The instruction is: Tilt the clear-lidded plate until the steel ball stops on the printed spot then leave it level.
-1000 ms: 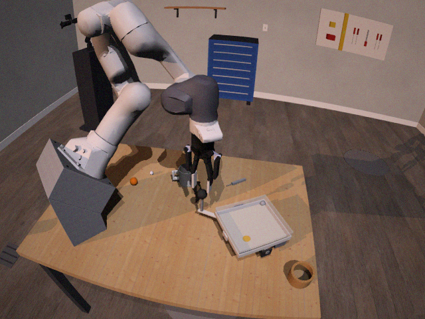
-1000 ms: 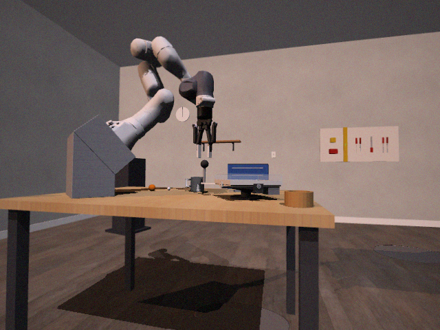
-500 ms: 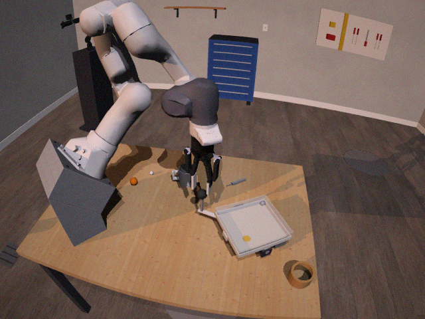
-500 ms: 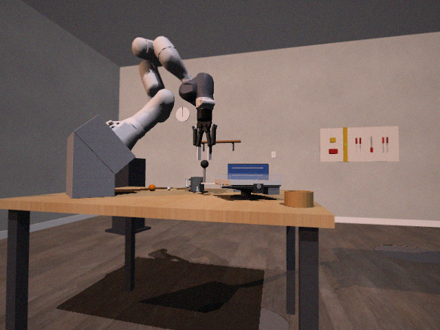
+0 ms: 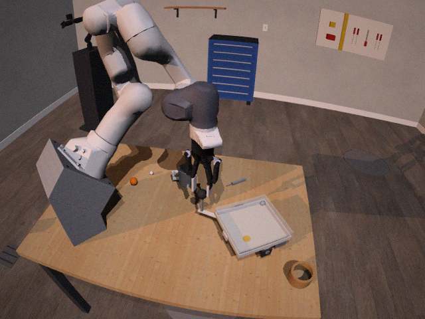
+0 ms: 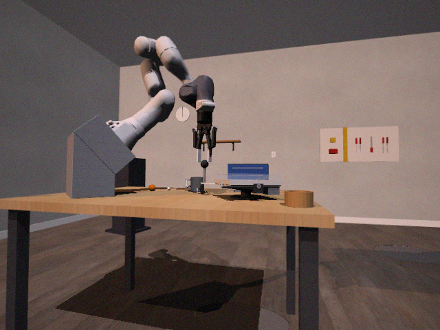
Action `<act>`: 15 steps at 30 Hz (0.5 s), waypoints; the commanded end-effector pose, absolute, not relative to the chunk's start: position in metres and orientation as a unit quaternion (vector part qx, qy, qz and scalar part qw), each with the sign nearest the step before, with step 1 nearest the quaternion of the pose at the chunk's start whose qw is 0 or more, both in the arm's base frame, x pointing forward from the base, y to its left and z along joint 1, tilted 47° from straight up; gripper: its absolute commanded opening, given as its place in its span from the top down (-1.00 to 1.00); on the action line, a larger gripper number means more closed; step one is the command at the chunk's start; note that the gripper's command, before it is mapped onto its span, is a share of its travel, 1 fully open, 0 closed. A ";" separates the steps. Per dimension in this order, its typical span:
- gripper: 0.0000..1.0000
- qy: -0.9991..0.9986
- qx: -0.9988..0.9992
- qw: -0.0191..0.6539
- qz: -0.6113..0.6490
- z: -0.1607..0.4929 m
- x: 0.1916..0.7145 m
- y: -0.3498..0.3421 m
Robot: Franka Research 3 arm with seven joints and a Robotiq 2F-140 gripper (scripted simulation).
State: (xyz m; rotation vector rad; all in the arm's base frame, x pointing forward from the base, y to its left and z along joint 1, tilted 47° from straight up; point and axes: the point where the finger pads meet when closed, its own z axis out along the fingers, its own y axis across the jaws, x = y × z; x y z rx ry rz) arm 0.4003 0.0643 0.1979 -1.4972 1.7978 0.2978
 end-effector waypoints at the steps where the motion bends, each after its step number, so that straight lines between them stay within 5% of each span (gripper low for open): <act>1: 0.28 0.706 -0.584 0.384 0.114 0.197 0.403 0.065; 15: 0.28 0.706 -0.584 0.384 0.114 0.194 0.405 0.068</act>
